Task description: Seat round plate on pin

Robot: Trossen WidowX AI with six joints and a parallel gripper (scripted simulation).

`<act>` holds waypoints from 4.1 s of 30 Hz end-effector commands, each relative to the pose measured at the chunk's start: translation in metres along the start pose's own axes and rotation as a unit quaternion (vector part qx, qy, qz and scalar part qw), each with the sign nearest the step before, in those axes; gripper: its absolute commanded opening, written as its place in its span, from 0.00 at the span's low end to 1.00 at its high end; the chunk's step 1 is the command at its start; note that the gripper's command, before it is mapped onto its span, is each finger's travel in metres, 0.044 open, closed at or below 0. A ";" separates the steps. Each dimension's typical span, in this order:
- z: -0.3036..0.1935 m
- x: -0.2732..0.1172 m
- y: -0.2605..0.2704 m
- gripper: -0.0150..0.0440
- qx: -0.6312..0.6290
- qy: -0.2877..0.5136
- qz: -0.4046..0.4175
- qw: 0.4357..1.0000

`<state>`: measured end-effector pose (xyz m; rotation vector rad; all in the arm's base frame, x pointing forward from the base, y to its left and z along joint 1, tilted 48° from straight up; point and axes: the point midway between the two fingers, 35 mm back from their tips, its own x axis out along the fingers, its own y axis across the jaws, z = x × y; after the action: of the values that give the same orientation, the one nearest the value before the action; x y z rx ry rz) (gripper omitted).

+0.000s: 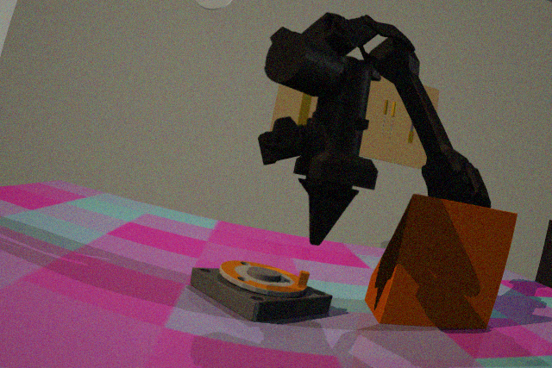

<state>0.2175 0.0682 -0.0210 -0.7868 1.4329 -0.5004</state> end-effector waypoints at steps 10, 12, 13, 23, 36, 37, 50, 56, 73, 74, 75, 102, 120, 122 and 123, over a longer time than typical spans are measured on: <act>-0.001 0.047 -0.004 0.25 0.003 0.001 -0.003 1.000; -0.002 0.047 -0.004 0.25 0.003 0.001 -0.003 1.000; -0.002 0.047 -0.005 0.25 0.003 0.001 -0.003 1.000; -0.004 0.047 -0.017 0.25 0.003 0.001 -0.003 1.000; -0.005 0.048 -0.035 0.25 0.003 0.001 -0.004 1.000; -0.005 0.048 -0.036 0.25 0.003 0.001 -0.004 1.000; 0.004 0.047 -0.055 0.25 0.003 0.001 -0.004 1.000; 0.010 0.047 -0.061 0.25 0.003 0.001 -0.004 1.000; 0.030 0.044 -0.075 0.25 0.004 0.001 -0.005 1.000; 0.031 0.044 -0.075 0.25 0.004 0.001 -0.004 1.000; 0.032 0.044 -0.075 0.25 0.004 0.001 -0.004 1.000; 0.060 0.041 -0.076 0.25 0.004 0.000 -0.004 1.000; 0.061 -0.001 -0.075 0.25 0.004 0.000 -0.003 1.000; 0.061 -0.002 -0.074 0.25 0.004 0.000 -0.003 1.000; 0.062 0.006 -0.074 0.25 0.001 0.002 -0.005 1.000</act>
<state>0.2901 0.0270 0.0276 -0.7914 1.4280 -0.5102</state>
